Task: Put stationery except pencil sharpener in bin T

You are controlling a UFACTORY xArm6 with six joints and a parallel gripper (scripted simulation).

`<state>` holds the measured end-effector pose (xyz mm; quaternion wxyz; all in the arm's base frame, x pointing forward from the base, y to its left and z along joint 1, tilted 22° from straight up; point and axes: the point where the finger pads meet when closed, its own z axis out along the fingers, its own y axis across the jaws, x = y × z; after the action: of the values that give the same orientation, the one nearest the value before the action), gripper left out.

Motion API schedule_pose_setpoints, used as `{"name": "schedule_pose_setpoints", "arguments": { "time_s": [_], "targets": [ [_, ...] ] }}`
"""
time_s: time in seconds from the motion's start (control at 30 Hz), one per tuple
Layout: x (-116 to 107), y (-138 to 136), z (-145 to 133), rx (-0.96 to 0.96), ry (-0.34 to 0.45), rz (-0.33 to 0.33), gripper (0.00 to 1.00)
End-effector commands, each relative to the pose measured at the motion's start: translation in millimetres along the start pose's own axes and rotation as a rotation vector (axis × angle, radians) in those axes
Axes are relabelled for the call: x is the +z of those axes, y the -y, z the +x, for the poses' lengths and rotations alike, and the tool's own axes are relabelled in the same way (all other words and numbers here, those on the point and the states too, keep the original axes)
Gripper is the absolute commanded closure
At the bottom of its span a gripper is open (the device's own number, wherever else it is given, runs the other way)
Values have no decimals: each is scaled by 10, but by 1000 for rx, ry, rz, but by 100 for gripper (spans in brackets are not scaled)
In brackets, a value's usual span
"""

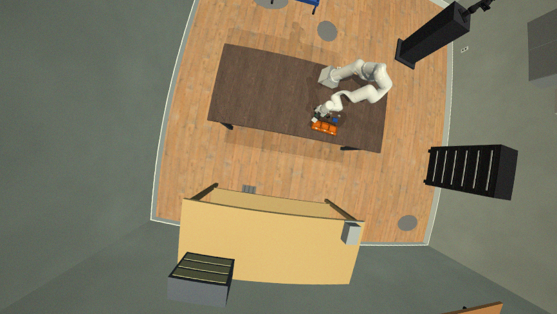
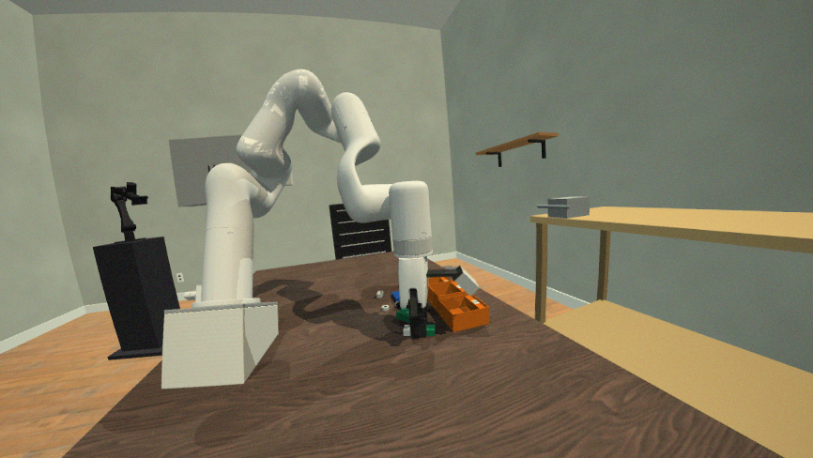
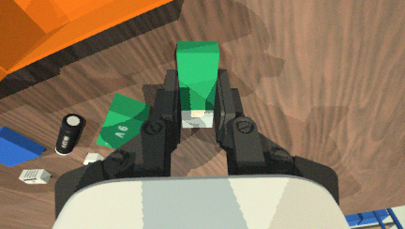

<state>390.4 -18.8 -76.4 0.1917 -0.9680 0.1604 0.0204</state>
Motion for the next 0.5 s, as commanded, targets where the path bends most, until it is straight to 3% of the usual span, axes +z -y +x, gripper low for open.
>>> {"name": "schedule_pose_setpoints", "arguments": {
  "time_s": [0.0, 0.47],
  "targets": [
    [-42, 2, 13, -1, -3, 0, 100],
    [-476, 2, 13, -1, -3, 0, 100]
  ]
}}
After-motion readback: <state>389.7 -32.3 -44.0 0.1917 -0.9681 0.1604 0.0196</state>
